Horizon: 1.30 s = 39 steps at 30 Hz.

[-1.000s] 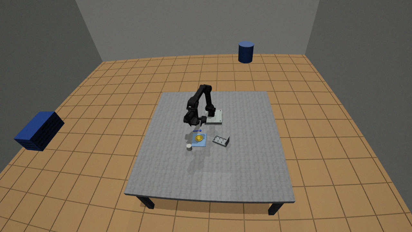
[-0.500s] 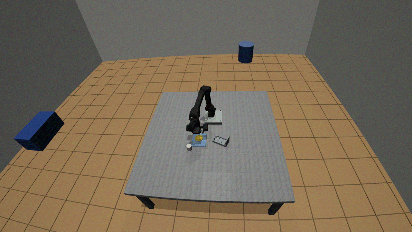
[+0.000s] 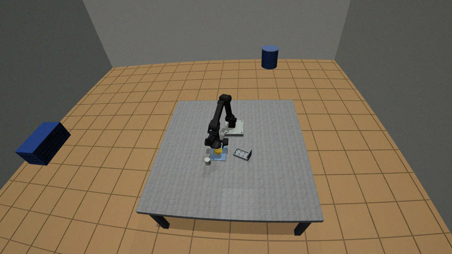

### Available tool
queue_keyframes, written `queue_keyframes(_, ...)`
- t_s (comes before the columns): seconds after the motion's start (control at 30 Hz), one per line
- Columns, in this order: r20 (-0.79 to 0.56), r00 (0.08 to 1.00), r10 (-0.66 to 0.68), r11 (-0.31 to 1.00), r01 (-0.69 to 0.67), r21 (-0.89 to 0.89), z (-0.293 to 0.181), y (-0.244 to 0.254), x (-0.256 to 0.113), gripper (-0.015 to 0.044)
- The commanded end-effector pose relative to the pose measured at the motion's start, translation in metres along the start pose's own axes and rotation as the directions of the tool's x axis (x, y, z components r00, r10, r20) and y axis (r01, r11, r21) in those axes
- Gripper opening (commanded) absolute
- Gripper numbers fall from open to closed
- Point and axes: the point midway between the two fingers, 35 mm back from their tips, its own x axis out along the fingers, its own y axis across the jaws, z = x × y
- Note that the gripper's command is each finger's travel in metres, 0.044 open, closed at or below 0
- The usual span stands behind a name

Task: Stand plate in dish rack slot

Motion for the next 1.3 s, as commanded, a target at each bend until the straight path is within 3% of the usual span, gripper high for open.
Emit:
queue_keyframes(0.0,-0.005,1.0,0.007,1.0,-0.007,-0.004,-0.001,0.001,0.008,0.04)
queue_keyframes(1.1,-0.005,1.0,0.007,1.0,-0.007,-0.004,0.0,0.002,0.046,0.04)
queue_keyframes(1.27,-0.005,1.0,0.007,1.0,-0.007,-0.004,0.0,0.002,0.046,0.0367)
